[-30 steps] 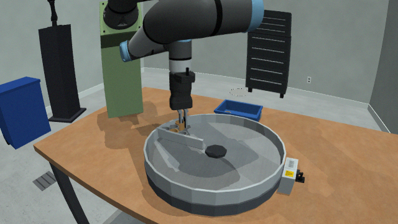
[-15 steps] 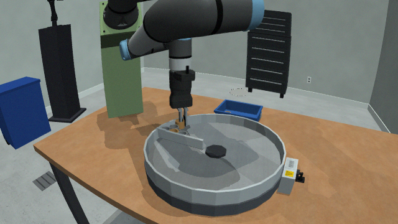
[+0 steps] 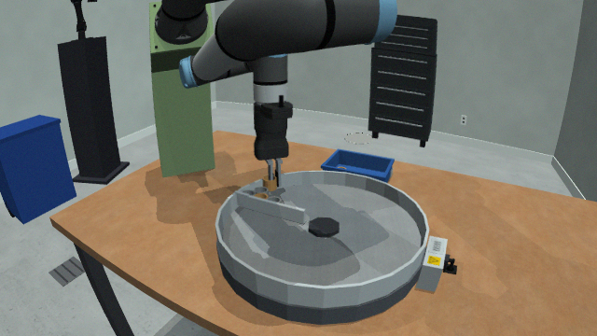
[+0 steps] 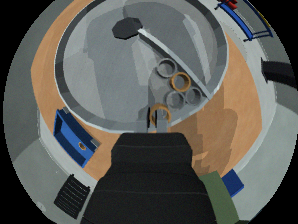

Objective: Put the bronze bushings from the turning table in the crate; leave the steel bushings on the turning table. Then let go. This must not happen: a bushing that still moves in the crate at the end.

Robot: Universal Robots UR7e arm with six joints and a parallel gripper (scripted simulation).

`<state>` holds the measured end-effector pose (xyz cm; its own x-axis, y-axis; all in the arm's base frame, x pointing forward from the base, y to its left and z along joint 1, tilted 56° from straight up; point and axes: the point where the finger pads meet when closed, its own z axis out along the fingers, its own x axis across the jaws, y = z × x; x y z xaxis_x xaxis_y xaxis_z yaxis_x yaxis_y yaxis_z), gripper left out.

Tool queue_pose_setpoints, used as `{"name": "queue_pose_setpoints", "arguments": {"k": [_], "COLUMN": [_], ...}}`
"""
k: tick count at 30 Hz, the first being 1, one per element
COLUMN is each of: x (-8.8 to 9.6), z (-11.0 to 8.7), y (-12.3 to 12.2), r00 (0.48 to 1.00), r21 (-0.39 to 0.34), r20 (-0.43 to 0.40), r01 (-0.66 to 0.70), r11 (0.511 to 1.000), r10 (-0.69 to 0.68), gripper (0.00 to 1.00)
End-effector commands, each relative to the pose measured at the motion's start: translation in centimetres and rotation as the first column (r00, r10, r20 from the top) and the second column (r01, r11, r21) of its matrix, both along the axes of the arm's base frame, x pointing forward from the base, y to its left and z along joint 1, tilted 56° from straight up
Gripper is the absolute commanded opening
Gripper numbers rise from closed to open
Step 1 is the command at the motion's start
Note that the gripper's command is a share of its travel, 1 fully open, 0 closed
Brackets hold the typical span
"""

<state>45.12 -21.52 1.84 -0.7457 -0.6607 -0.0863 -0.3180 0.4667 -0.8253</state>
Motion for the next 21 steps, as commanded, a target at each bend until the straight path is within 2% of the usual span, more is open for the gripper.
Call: {"name": "queue_pose_setpoints", "arguments": {"k": [1,21], "x": [-0.17,-0.86], "z": [0.20,0.87], "y": [0.19,0.89], "r00": [1.000,1.000], "r21": [0.000,0.000], "r20": [0.001,0.001], "r01": [0.000,0.000], "r11": [1.000,1.000], "r10": [0.000,0.000], "gripper": [0.00,0.00]}}
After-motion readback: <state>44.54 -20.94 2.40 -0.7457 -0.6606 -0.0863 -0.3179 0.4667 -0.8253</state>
